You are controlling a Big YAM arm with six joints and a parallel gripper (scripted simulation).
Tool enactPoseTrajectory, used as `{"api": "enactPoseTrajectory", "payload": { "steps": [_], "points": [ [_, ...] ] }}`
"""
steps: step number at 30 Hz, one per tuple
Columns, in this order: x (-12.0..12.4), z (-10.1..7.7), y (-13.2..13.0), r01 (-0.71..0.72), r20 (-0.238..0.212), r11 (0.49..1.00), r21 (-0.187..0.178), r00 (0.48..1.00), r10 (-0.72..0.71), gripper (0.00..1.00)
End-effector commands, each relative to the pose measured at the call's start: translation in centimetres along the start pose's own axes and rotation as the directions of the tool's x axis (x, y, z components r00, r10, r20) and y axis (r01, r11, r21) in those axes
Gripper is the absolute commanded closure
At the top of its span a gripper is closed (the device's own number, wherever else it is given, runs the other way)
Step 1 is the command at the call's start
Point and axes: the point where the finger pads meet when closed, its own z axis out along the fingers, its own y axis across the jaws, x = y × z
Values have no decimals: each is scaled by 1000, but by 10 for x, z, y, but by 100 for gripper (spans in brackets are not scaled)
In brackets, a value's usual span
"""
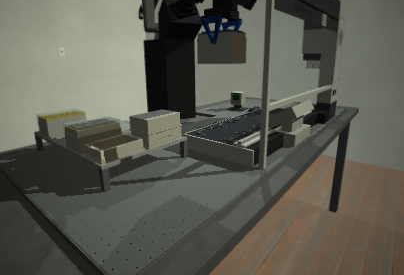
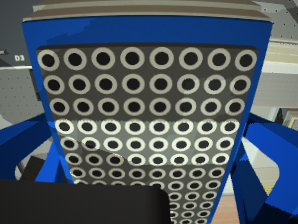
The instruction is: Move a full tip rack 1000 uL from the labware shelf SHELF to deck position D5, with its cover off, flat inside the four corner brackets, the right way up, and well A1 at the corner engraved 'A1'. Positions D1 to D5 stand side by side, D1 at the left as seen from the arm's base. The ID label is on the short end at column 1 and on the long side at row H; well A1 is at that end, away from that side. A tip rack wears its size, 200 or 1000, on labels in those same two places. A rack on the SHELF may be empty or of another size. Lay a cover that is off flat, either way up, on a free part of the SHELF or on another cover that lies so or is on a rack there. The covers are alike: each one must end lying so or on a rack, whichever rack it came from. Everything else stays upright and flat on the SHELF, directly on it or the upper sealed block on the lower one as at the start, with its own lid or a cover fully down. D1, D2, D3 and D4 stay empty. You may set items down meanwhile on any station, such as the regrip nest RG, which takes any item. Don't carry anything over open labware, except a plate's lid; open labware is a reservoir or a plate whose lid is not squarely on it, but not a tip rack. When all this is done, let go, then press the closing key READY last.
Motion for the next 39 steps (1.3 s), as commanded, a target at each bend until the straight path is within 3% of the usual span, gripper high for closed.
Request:
{"api": "enactPoseTrajectory", "payload": {
  "steps": [1, 39],
  "points": [
    [-11, -7, -8, -3, 23, 1000, 18, 1000, 3, 100],
    [-16, -3, -16, -17, 25, 1000, 26, 1000, 17, 100]
  ]
}}
